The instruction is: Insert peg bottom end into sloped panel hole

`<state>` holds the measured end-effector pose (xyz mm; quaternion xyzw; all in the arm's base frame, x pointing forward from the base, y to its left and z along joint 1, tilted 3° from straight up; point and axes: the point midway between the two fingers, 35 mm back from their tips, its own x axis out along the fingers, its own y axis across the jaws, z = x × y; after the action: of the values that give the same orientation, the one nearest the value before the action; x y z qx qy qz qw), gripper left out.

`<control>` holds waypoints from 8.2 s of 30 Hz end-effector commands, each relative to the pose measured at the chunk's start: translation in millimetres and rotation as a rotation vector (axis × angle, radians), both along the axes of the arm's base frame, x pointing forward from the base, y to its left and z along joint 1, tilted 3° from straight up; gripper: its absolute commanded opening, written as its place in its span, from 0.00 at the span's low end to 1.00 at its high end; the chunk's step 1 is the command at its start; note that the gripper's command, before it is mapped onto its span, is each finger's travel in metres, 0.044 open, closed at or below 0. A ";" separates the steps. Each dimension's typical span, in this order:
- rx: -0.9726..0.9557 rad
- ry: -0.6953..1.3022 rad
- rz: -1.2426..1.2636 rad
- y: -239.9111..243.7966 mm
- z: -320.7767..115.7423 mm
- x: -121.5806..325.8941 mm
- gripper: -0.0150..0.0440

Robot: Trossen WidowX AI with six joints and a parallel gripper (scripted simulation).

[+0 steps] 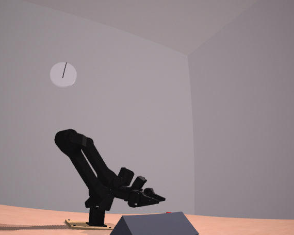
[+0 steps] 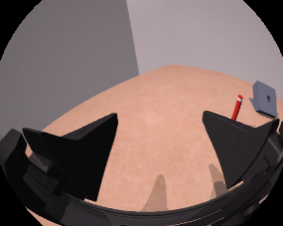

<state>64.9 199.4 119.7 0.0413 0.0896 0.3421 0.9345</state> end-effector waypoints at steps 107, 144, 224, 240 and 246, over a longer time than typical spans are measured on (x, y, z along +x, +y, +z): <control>-1.797 -0.192 1.127 -34.0 10.3 179.3 1.00; -1.610 -0.263 1.543 -76.4 11.7 203.8 1.00; -1.615 -0.267 1.539 -75.1 1.2 208.1 0.25; -1.609 -0.262 1.538 -79.7 41.9 207.2 0.25; -1.602 -0.253 1.494 -84.3 41.2 210.6 0.25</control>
<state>273.7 117.6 160.2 -0.6775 0.1904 0.6695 0.2377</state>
